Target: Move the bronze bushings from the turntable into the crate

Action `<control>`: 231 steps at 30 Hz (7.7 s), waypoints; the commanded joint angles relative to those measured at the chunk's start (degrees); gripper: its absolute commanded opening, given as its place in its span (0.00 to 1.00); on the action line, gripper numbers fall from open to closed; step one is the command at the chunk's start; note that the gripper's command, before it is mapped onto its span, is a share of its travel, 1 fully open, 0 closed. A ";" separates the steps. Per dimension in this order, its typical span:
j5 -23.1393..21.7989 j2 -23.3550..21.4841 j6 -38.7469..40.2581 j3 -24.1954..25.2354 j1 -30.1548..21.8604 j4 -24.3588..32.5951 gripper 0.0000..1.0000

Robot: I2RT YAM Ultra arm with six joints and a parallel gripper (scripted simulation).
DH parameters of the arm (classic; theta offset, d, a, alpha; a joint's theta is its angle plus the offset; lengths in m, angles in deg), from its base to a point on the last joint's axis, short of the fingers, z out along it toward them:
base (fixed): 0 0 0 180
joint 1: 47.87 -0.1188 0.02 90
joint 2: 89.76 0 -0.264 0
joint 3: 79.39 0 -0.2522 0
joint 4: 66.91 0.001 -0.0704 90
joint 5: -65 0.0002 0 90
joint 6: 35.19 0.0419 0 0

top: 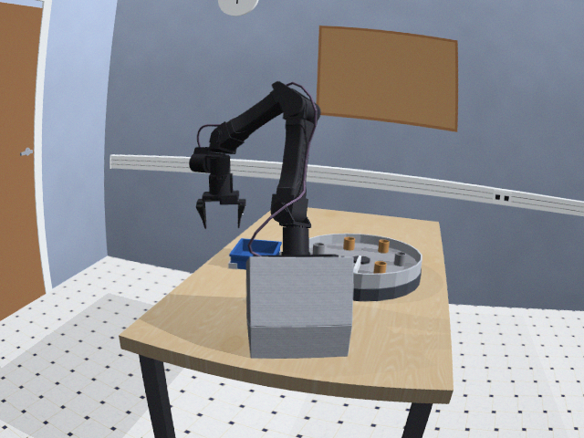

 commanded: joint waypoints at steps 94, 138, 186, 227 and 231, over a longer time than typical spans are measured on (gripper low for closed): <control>-33.65 -2.87 -119.25 -6.05 96.38 2.66 1.00; -35.11 -2.43 -122.11 -6.54 98.65 3.20 0.11; -35.11 -2.43 -122.11 -6.54 98.65 3.20 0.18; -35.11 -2.43 -122.11 -6.54 98.65 3.20 0.18; -35.11 -2.43 -122.11 -6.54 98.65 3.20 0.18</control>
